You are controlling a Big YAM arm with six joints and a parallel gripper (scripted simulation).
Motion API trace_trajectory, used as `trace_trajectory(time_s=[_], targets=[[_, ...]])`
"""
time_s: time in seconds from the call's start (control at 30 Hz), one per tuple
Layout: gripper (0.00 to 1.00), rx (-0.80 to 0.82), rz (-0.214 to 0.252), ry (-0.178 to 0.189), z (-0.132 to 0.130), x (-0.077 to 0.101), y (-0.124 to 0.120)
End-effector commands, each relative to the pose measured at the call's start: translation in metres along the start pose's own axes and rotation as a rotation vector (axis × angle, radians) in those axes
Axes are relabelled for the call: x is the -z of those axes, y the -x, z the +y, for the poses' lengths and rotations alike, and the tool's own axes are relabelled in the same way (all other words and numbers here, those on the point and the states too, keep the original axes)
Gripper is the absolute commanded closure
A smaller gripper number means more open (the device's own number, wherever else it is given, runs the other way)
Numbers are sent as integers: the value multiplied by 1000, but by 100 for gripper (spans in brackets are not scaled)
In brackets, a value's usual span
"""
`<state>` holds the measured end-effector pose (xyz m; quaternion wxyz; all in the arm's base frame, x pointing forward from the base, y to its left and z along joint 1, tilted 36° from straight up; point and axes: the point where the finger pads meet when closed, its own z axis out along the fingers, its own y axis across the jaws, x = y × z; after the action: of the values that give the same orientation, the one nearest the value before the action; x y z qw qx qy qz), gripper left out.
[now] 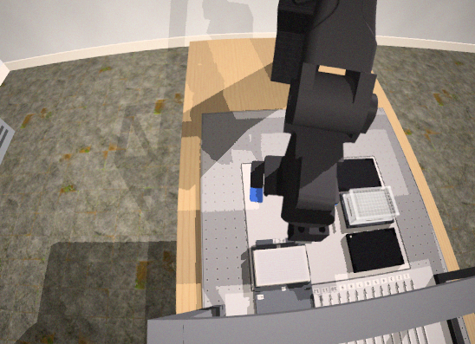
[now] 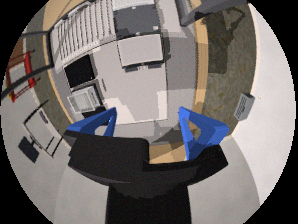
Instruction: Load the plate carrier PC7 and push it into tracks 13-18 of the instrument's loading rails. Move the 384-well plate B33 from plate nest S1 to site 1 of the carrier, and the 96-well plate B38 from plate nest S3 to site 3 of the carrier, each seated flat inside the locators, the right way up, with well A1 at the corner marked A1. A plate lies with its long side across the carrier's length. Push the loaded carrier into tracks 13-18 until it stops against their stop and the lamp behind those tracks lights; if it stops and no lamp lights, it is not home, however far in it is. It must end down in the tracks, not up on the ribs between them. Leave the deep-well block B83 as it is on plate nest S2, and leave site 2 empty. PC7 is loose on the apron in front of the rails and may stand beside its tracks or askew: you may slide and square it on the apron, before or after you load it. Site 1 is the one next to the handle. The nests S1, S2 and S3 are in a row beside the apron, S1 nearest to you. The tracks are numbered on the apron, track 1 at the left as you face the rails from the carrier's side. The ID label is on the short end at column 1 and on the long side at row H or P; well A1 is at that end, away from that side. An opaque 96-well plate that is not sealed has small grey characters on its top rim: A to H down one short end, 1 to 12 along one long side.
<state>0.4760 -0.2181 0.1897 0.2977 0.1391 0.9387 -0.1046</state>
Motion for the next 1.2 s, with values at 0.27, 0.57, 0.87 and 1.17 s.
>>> trace_trajectory(time_s=[0.27,0.57,0.87,1.17], targets=[[0,122,-32,18,58,10,-31],[0,119,-30,23,105,10,-71],[0,121,-17,25,135,6,-98],[0,122,-13,21,131,6,-92]])
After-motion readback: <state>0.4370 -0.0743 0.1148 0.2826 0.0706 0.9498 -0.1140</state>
